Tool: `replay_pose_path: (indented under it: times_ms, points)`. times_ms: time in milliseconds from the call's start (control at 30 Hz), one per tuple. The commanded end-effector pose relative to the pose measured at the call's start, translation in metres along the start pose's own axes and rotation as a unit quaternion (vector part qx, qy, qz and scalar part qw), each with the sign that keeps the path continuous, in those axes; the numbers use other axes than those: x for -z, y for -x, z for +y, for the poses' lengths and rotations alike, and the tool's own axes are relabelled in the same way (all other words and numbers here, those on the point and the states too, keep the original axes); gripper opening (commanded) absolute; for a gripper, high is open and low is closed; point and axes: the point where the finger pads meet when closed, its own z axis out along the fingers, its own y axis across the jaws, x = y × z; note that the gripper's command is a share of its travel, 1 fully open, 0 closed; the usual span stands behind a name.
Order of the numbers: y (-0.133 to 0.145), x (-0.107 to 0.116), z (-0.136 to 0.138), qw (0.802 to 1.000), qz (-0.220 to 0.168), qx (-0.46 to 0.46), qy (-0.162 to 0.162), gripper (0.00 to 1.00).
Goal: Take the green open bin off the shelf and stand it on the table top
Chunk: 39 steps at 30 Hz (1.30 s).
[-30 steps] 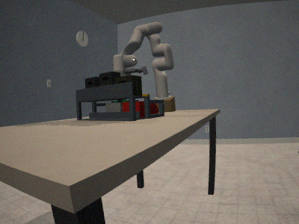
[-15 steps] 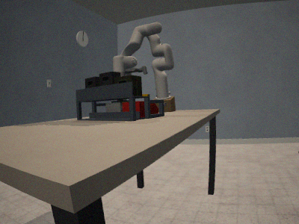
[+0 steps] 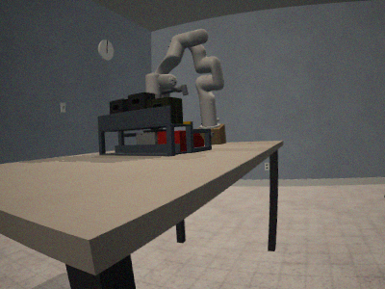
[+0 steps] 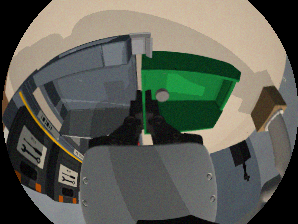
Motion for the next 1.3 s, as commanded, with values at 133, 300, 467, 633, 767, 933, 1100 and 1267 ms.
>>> replay_pose_path:
  times_ms: [133,300,467,633,767,933,1100,1267]
  points:
    - [-0.0001,-0.0014,-0.0015,1.000,0.000,0.000,-0.002,0.00]
    - [-0.0001,-0.0020,-0.0014,1.000,0.000,0.000,-0.002,0.00]
    - [-0.0001,-0.0020,-0.0014,1.000,0.000,0.000,-0.002,0.00]
    - [-0.0001,-0.0020,-0.0015,1.000,0.000,0.000,-0.002,0.33]
    - [-0.0001,-0.0020,-0.0015,1.000,0.000,0.000,-0.002,0.33]
    - [-0.0001,-0.0020,-0.0015,1.000,0.000,0.000,-0.002,0.33]
    - [-0.0001,-0.0020,-0.0015,1.000,0.000,0.000,-0.002,0.33]
    - [-0.0001,-0.0020,-0.0015,1.000,0.000,0.000,-0.002,0.33]
